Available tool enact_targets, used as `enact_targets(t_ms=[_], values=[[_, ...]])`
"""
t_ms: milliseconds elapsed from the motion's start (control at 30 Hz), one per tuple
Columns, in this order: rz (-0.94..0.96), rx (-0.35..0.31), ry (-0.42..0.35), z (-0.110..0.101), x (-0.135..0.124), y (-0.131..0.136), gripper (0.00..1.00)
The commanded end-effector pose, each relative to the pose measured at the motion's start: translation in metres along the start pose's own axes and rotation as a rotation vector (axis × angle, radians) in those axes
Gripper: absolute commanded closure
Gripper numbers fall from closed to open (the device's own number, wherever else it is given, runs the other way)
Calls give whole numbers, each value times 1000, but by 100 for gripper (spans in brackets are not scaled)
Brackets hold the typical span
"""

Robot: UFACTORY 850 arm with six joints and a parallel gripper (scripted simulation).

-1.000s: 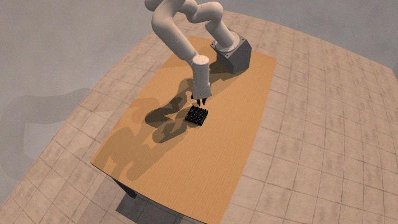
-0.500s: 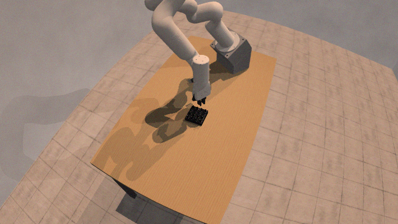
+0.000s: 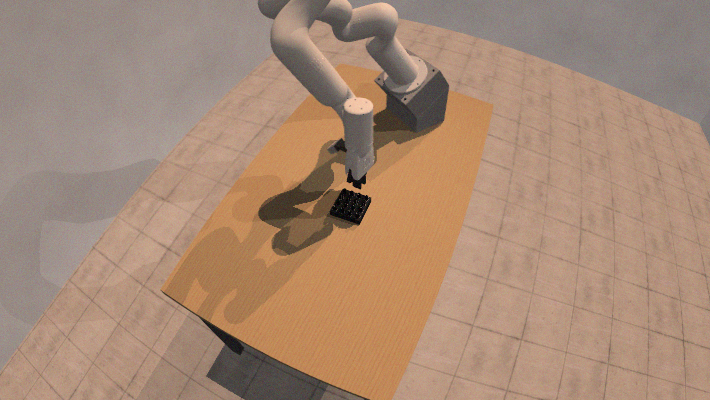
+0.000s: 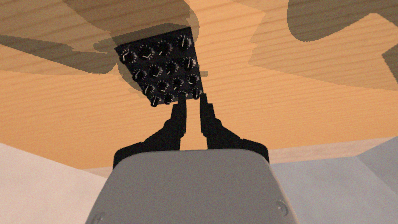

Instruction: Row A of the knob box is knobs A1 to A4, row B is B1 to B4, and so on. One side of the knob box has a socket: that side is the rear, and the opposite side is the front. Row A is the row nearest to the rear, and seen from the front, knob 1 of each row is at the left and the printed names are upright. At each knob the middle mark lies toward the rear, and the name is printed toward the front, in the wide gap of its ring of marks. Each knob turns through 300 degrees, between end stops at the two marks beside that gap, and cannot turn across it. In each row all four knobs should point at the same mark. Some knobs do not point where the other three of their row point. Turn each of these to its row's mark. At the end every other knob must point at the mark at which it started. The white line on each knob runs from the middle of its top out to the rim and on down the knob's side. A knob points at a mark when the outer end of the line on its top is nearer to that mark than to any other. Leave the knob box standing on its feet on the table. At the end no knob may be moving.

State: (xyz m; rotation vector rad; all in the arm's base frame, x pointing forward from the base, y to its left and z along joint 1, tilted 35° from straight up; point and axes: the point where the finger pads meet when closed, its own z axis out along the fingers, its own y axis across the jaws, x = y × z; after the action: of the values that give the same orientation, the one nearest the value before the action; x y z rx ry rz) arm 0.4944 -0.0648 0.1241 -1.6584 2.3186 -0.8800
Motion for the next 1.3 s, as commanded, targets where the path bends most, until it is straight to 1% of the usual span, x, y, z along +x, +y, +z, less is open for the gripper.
enact_targets(t_ms=[0, 167, 1267], values=[[-103, -12, 11, -1, 0, 0, 81], [-126, -12, 11, -1, 0, 0, 81], [-126, -12, 11, -1, 0, 0, 81]])
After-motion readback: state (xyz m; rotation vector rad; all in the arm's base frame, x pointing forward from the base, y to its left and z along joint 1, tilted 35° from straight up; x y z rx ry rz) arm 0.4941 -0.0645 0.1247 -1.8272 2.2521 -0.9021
